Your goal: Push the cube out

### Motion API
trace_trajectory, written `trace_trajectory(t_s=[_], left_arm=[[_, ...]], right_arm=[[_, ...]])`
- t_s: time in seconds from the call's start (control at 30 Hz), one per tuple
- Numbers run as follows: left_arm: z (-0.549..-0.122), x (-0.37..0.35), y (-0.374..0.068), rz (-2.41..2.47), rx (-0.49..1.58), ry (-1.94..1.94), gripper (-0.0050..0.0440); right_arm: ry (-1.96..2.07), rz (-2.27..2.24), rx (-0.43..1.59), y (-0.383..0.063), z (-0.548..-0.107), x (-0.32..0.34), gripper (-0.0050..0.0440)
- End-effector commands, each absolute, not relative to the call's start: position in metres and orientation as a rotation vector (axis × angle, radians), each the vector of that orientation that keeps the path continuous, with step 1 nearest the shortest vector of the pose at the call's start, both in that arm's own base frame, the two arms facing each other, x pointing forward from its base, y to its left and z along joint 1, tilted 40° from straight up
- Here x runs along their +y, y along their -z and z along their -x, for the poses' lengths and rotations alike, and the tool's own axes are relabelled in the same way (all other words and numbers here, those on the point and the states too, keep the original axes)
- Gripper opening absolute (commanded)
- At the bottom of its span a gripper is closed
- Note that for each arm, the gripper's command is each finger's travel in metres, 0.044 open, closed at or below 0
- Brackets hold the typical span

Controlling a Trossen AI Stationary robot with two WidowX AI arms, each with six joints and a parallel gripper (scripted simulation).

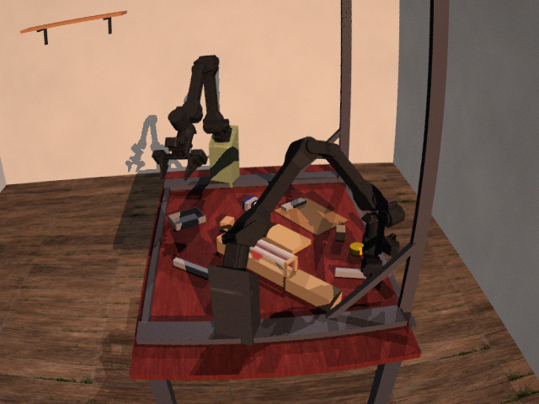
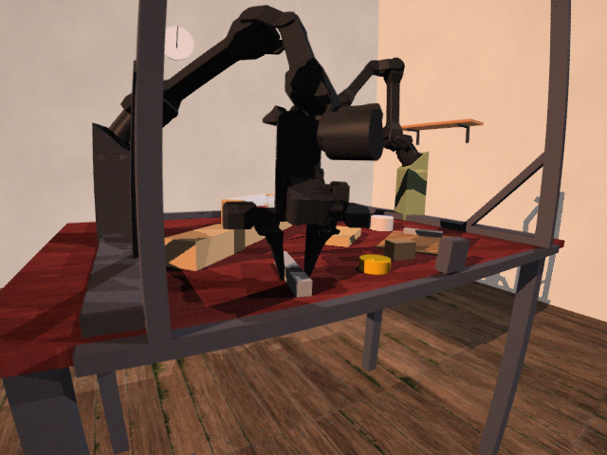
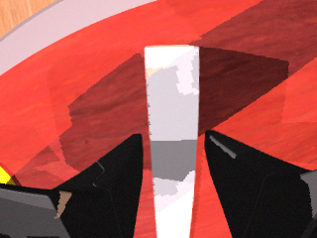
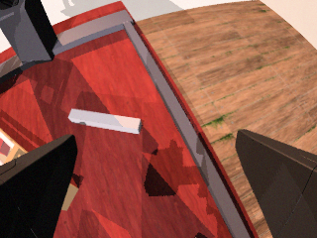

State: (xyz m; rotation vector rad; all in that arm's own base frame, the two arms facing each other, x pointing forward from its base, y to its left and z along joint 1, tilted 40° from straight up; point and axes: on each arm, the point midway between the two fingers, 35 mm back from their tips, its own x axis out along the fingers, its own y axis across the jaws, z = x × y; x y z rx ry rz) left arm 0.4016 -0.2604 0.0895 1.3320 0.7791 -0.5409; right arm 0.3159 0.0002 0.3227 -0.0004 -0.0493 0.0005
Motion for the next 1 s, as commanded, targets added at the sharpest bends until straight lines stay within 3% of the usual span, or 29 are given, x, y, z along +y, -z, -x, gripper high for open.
trace_trajectory(t_s=[0.0, 0.17, 0.2, 0.97], left_arm=[[-0.408, -0.263, -0.092, -1.324, 0.758, 0.541, 0.0150], [-0.407, -0.263, -0.093, -1.325, 0.759, 0.541, 0.0150], [-0.407, -0.262, -0.093, -1.325, 0.759, 0.541, 0.0000], [-0.400, -0.263, -0.101, -1.323, 0.758, 0.540, 0.0000]], right_arm=[[0.001, -0.001, -0.079, -0.334, -0.312, 0.000, 0.0400], [0.001, -0.001, -0.079, -0.334, -0.312, 0.000, 0.0400], [0.001, -0.001, -0.079, -0.334, -0.312, 0.000, 0.0400], [0.001, -0.001, -0.079, -0.334, -0.312, 0.000, 0.0400]])
